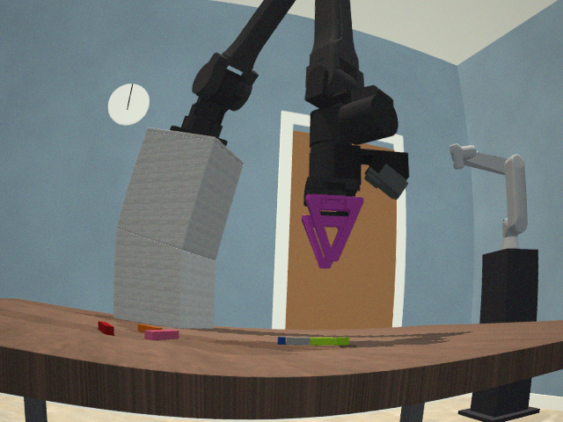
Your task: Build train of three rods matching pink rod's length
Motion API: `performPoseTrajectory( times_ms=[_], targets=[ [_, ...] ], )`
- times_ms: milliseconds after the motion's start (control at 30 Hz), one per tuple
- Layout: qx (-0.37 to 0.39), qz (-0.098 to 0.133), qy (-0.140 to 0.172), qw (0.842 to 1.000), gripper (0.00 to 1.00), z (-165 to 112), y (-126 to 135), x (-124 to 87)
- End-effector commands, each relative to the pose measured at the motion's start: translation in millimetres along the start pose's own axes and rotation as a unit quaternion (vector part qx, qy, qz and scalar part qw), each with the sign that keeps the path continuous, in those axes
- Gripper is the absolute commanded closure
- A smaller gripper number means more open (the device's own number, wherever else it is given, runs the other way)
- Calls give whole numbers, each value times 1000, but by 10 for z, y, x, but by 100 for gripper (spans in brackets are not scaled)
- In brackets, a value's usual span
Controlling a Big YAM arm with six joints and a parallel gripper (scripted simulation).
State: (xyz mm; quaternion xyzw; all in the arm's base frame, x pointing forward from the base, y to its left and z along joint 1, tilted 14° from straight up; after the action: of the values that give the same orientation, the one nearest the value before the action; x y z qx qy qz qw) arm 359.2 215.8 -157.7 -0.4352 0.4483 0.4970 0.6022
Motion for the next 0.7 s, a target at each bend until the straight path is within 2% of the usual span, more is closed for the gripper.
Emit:
performPoseTrajectory(
  times_ms=[0,133,200,433,600,633,667],
  targets=[
    [-2,-8,-8,1000,0,27,-80,-285],
    [-3,-8,-8,1000,0,33,-69,-522],
    [-3,-8,-8,1000,0,33,-69,-522],
    [-2,-8,-7,1000,0,20,-70,-867],
    [-8,-8,-8,1000,0,66,-45,-946],
    [-6,7,2,1000,0,-3,25,-829],
    [-4,7,2,1000,0,-6,27,-825]
  ],
)
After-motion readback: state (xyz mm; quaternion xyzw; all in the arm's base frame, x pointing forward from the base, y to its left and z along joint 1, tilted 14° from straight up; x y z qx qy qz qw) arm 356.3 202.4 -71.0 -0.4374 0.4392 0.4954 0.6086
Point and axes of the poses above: the point where the finger pads meet when closed, its own x axis out along the fingers, its own y axis across the jaws, z = x × y, the point moved 1 cm from there along -x, back along the fingers, and after that the axes turned 5 degrees about -x, right-handed, at the moved point
